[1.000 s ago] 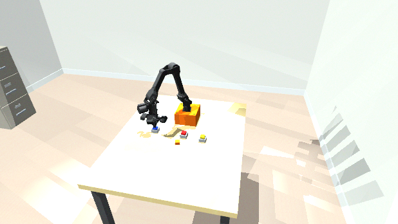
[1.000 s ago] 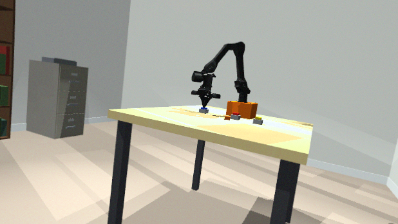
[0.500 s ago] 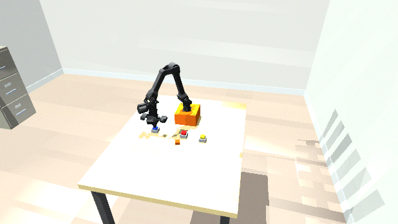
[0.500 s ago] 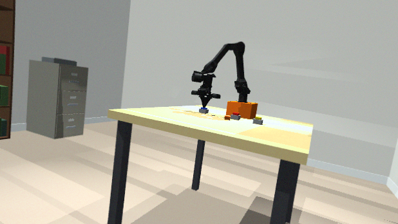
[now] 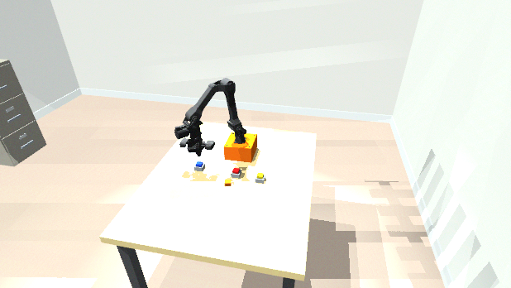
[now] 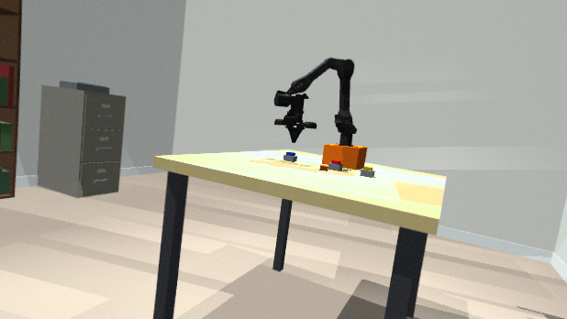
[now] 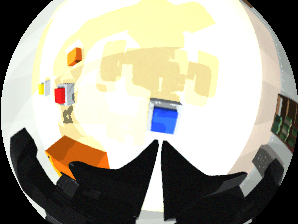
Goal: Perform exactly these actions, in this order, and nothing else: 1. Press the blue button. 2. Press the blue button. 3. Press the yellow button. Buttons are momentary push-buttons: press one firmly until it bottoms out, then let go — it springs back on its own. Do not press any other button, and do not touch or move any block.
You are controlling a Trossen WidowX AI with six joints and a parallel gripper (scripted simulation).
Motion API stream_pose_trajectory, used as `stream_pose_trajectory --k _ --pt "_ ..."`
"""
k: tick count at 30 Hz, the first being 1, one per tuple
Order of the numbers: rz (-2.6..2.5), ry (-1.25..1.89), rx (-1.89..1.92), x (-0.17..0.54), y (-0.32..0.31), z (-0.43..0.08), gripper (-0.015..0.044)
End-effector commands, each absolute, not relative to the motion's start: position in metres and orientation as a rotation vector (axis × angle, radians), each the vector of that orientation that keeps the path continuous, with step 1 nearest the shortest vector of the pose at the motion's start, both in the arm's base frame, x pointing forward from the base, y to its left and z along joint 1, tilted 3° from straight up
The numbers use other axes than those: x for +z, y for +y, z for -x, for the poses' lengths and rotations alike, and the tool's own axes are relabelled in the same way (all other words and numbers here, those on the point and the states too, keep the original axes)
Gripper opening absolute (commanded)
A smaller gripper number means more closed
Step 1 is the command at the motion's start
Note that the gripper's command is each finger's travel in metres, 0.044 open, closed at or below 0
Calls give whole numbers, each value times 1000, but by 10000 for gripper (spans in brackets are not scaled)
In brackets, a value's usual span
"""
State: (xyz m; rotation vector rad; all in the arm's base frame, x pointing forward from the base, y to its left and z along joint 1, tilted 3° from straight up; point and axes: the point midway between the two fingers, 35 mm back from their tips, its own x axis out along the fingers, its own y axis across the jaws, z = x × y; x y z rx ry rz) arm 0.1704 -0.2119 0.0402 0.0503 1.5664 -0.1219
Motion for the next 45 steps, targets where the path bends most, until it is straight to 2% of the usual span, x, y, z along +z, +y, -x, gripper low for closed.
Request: stream_pose_trajectory --k 1,10,19,27,35,45 --pt "-33 1544 -144 81 -212 -172 20" --pt "0 1549 -117 81 -194 -190 20" --pt "36 1545 -78 77 -114 -247 20" --pt "1 1538 -86 73 -33 -274 20" --pt "-30 1538 -98 68 54 -275 20" --pt "-59 1540 -116 63 144 -245 20"
